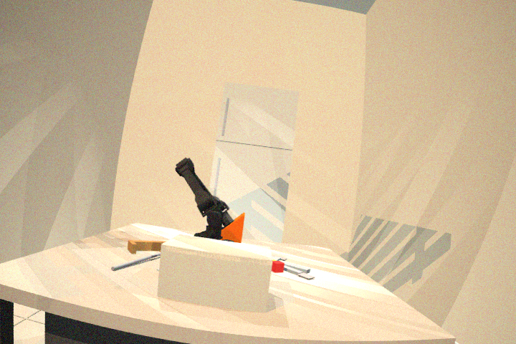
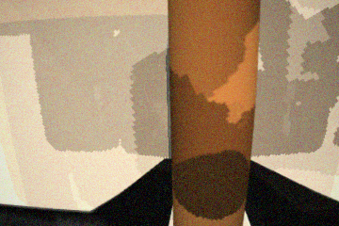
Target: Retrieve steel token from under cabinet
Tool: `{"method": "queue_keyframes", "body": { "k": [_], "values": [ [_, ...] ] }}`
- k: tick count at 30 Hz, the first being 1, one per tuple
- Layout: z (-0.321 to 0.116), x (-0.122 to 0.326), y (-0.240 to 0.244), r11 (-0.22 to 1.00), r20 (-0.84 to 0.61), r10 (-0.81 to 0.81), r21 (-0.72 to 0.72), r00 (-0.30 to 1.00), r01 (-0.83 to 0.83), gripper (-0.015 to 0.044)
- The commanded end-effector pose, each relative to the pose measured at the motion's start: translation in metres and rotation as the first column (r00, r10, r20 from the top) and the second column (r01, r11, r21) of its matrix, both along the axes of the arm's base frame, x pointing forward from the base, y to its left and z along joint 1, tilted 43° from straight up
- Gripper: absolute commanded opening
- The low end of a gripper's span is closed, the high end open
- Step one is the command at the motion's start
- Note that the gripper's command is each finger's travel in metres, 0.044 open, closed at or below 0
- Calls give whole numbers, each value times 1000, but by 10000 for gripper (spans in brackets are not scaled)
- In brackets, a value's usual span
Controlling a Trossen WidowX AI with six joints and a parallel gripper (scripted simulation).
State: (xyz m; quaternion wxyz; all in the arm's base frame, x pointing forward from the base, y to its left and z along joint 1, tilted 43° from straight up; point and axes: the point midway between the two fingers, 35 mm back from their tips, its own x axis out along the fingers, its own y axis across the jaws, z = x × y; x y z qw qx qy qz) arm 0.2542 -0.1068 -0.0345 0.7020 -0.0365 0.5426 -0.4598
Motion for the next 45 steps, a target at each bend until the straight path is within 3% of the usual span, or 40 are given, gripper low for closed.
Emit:
{"method": "queue_keyframes", "body": {
  "k": [1,45],
  "values": [
    [4,0,-4,1000,3,2,-2,1000,-2,0],
    [16,-8,-16,1000,2,2,-4,1000,-2,0]
  ]
}}
